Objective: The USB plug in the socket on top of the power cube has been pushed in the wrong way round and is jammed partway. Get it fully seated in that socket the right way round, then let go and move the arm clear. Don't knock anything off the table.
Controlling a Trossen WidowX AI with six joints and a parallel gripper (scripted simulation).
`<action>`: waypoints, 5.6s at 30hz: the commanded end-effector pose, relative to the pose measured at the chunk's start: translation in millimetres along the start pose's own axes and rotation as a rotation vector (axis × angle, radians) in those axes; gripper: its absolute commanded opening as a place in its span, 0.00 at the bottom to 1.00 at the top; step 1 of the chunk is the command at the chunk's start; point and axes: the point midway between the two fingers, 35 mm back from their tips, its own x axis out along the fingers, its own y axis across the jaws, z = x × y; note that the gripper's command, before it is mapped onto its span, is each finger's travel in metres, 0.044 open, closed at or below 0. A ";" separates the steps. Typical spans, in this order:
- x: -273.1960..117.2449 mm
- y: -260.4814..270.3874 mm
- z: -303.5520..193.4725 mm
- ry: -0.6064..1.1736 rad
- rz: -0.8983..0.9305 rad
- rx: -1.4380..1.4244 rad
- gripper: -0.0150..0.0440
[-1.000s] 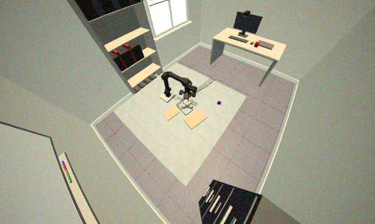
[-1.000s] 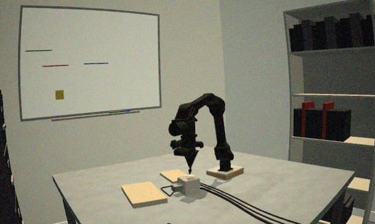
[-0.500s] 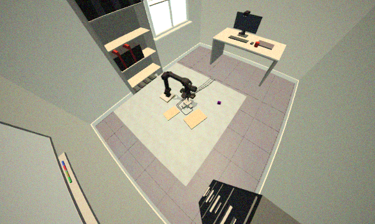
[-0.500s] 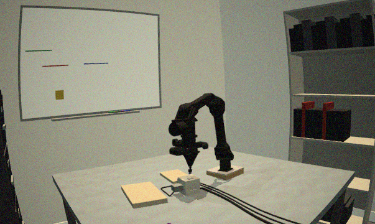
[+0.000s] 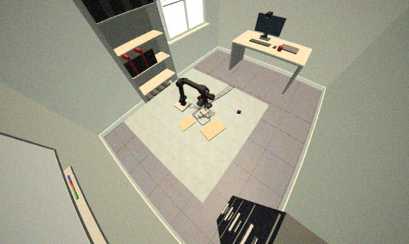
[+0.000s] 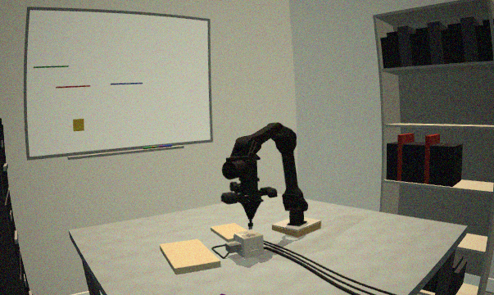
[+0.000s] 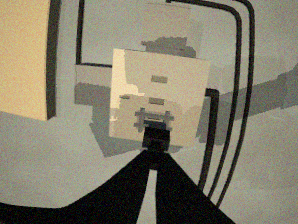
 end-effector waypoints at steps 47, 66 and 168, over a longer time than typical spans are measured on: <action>4.9 0.8 -1.5 0.013 0.000 -0.008 0.25; 7.2 1.2 -2.1 0.019 0.000 -0.015 0.25; 19.4 2.4 -4.1 0.036 -0.001 -0.036 0.25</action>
